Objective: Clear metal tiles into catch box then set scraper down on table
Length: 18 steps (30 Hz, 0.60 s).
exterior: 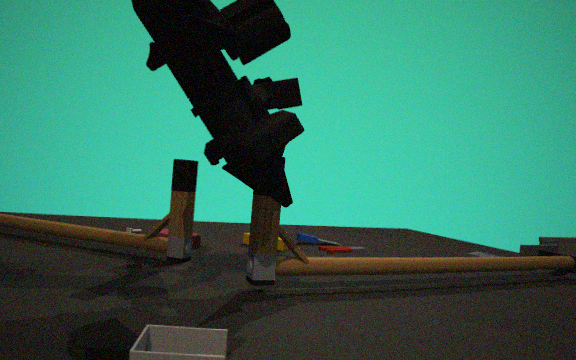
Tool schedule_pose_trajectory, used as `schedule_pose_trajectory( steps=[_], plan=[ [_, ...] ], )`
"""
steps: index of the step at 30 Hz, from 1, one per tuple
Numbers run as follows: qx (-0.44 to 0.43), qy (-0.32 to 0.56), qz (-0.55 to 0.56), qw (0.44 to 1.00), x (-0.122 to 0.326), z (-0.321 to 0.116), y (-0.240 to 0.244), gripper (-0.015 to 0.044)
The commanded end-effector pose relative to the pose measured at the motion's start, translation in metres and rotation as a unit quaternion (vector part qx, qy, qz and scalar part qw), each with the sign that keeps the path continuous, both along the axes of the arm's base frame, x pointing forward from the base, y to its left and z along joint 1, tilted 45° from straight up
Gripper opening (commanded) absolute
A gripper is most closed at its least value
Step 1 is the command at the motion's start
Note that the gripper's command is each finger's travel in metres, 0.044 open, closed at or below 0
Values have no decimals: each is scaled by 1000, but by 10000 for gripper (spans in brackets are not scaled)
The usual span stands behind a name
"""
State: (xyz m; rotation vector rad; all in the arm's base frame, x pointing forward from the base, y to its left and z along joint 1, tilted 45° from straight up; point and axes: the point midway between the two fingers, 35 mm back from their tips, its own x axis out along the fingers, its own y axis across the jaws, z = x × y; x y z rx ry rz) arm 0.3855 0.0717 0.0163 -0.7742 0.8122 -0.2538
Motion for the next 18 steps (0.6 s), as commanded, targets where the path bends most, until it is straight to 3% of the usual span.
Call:
schedule_pose_trajectory(
  steps=[1,18],
  plan=[
    [2,-6,2,1000,-6,3,1,0],
    [2,-7,3,1000,-28,2,-4,0]
  ],
)
